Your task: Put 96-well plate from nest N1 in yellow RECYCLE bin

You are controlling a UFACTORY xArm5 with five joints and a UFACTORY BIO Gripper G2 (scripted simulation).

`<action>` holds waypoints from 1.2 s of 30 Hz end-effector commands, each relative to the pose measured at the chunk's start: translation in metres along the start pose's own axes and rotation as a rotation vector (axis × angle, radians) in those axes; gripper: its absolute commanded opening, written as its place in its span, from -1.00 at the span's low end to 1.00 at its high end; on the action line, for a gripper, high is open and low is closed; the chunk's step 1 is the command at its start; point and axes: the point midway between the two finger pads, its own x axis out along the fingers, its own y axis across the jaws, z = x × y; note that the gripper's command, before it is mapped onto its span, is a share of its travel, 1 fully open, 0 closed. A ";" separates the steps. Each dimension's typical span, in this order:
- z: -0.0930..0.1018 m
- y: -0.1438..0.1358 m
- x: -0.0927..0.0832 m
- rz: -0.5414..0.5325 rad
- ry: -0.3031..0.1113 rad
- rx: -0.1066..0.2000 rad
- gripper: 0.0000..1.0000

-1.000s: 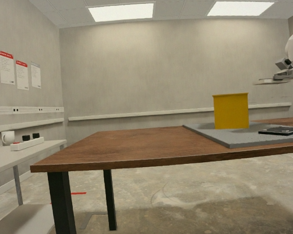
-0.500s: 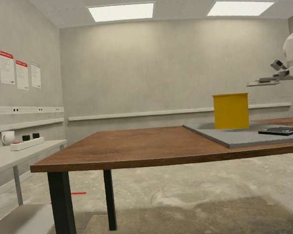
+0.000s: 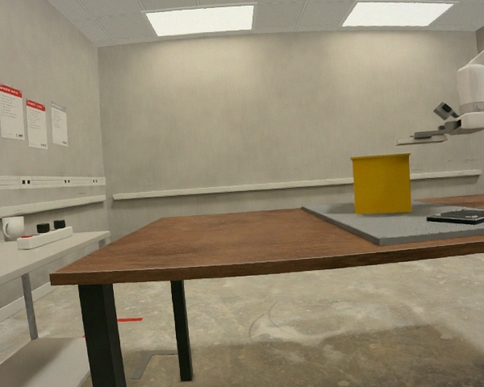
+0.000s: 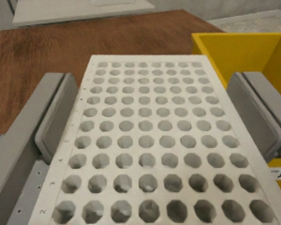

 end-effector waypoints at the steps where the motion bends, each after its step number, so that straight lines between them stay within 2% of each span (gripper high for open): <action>1: 0.001 -0.013 0.013 0.000 -0.001 0.005 -1.00; 36: -0.002 -0.093 0.078 0.000 -0.001 0.004 -1.00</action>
